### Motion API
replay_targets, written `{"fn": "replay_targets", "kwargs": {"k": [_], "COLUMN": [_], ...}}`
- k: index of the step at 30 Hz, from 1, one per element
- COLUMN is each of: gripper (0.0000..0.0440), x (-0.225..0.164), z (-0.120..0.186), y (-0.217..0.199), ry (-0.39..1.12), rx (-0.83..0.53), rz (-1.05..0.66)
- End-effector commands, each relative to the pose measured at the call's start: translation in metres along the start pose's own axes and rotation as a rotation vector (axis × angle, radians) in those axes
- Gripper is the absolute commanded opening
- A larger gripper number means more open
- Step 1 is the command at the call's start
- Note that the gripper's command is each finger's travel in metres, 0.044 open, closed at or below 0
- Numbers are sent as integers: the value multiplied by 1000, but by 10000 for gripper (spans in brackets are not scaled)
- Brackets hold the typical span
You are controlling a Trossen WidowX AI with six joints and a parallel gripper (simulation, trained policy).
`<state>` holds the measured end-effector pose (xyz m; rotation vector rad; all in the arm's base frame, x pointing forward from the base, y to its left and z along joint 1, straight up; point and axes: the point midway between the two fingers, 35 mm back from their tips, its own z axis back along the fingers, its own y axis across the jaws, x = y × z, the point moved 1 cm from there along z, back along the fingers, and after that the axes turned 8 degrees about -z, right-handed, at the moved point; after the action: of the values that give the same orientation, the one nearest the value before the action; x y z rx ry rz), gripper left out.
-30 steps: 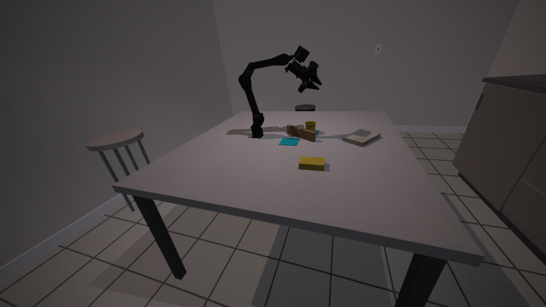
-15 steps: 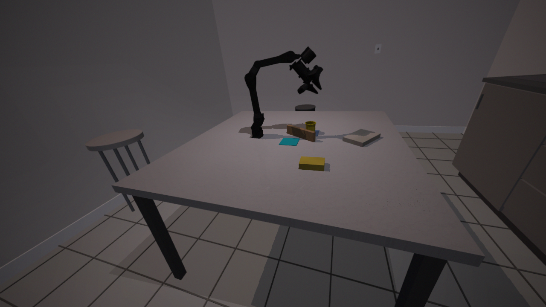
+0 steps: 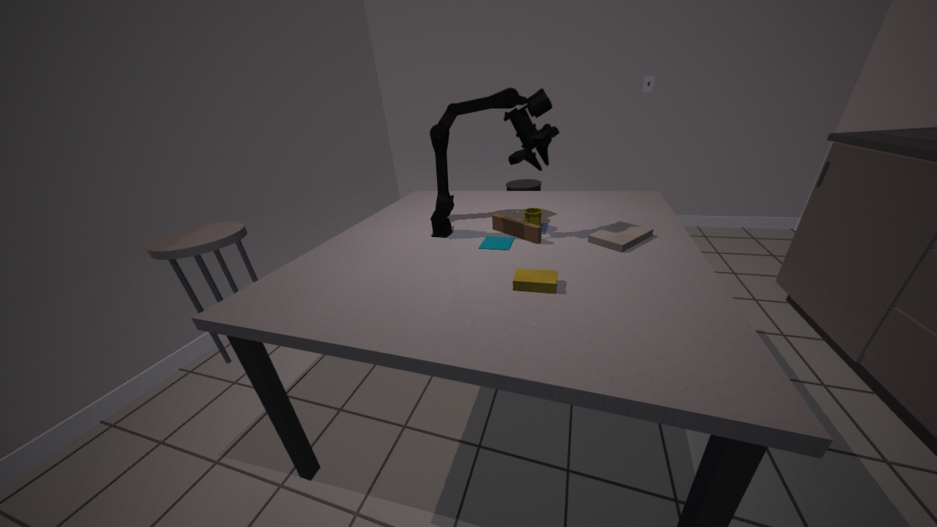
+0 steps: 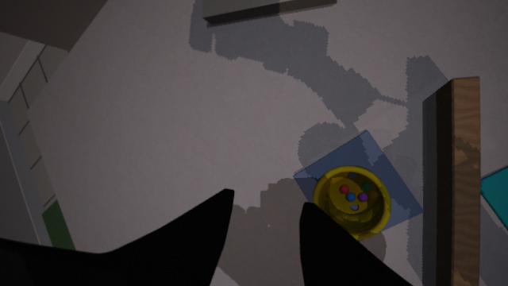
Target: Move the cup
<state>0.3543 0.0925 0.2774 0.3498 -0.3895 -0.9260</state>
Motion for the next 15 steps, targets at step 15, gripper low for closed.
{"fn": "replay_targets", "kwargs": {"k": [15], "gripper": [154], "x": [-12], "z": [-43], "y": [-34], "ry": [77], "rx": [-302], "rz": [-38]}}
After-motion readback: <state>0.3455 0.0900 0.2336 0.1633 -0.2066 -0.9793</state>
